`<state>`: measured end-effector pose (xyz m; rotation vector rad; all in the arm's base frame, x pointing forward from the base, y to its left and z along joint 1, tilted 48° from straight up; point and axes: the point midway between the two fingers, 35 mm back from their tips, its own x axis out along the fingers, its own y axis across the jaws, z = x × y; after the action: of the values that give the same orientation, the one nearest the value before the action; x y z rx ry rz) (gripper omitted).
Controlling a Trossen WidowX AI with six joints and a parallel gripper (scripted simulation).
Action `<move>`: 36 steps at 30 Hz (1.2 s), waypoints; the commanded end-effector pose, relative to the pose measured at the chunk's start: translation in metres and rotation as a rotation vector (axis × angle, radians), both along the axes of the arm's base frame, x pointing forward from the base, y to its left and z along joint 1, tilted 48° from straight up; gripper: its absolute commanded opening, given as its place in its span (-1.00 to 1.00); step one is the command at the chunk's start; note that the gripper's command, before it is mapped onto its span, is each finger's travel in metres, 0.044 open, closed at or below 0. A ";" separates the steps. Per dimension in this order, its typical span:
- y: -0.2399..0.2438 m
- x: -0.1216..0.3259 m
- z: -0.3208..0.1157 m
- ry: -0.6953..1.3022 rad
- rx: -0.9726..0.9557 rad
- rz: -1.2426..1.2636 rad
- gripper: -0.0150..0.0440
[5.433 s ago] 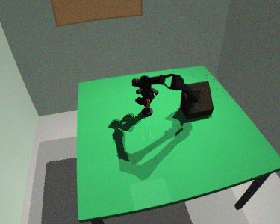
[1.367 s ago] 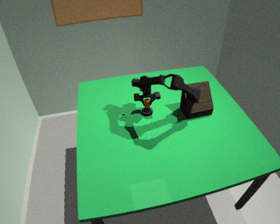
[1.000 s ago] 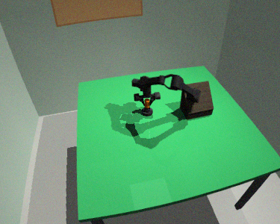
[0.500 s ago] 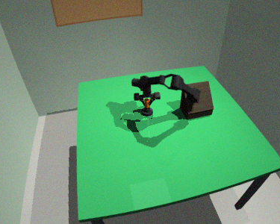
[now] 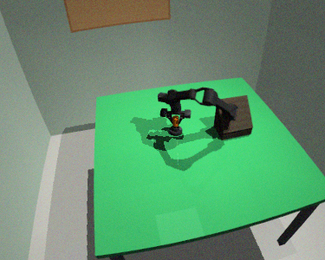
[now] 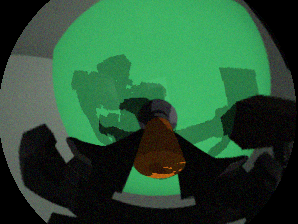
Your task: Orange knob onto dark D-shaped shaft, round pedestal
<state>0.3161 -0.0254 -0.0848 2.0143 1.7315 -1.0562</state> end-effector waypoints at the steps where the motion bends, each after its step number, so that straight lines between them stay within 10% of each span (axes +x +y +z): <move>1: 0.000 0.000 0.000 0.005 0.000 -0.006 -0.49; 36: 0.000 0.000 0.000 0.158 0.003 -0.148 -0.49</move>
<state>0.3162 -0.0253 -0.0847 2.1353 1.6818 -1.2863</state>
